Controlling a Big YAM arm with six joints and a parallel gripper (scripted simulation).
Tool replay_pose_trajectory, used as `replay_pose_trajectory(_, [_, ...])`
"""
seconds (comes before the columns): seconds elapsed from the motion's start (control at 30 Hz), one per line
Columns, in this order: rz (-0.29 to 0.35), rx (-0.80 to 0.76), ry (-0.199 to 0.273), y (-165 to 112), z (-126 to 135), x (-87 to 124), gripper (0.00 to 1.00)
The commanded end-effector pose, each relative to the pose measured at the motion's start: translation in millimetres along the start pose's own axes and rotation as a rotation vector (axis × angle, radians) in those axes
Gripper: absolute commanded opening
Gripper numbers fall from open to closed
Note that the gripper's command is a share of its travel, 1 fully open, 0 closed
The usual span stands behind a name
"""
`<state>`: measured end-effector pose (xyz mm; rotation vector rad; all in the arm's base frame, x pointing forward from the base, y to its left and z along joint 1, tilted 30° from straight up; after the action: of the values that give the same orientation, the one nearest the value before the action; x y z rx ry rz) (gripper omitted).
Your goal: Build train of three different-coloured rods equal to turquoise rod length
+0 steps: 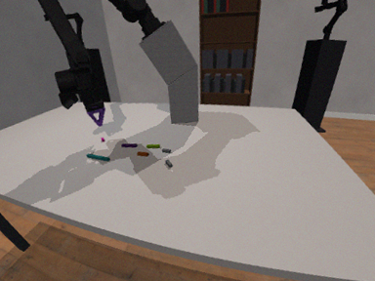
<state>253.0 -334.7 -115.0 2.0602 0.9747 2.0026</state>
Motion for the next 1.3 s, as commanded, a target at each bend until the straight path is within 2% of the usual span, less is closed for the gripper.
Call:
replay_pose_trajectory(0.0, [0.004, 0.003, 0.008, -3, 5, 20, 0.34])
replay_pose_trajectory(0.13, [0.003, 0.002, 0.008, -3, 5, 28, 0.34])
replay_pose_trajectory(0.2, [0.021, 0.004, 0.001, -8, 4, 21, 0.34])
replay_pose_trajectory(0.33, [0.024, 0.011, -0.001, -10, 3, 21, 0.34])
replay_pose_trajectory(0.37, [0.024, 0.011, -0.001, -10, 3, 21, 1.0])
replay_pose_trajectory(1.03, [0.025, 0.011, -0.001, -10, 3, 21, 1.0])
replay_pose_trajectory(1.27, [0.027, -0.065, 0.005, -18, 29, 16, 1.0])
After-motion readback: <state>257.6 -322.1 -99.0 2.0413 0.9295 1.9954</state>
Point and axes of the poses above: the point where the finger pads meet when closed, its own x axis back along the fingers, its own z axis across the jaws, y = z × x, the point moved 4 cm from there along x, back along the fingers, and after that the axes turned 15 degrees about -x, right-handed, at the moved point
